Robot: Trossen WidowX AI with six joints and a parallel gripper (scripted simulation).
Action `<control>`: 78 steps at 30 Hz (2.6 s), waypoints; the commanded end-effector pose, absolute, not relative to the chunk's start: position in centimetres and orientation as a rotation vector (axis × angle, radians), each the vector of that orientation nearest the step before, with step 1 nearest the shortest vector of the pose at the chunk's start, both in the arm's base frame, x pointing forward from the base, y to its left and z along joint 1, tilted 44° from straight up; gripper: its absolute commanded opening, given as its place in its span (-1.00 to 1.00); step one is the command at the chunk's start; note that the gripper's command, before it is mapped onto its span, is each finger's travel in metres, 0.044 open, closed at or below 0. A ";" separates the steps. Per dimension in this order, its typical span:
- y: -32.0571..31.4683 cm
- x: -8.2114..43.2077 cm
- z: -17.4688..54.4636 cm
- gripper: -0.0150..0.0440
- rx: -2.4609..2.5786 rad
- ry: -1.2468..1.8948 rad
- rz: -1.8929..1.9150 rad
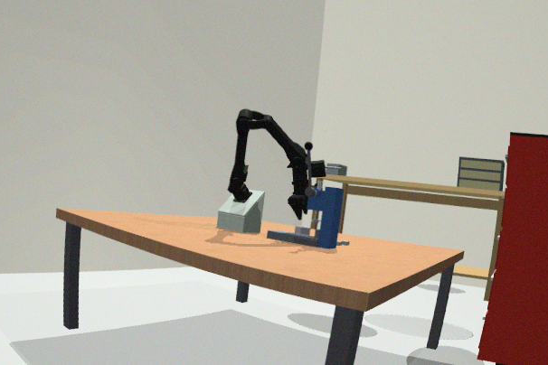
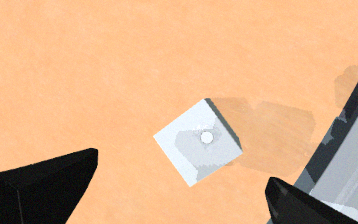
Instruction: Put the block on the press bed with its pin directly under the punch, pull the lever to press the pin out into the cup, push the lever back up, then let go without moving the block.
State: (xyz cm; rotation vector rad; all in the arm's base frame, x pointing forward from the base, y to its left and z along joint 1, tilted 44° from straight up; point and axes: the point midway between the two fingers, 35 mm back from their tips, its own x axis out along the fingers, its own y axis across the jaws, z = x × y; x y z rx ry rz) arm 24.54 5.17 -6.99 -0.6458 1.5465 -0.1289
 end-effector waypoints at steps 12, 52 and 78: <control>6.4 25.2 -7.3 1.00 -0.258 1.319 -0.871; 2.4 25.3 -11.6 1.00 -0.259 1.317 -0.872; 0.6 25.1 -13.3 0.20 -0.261 1.316 -0.874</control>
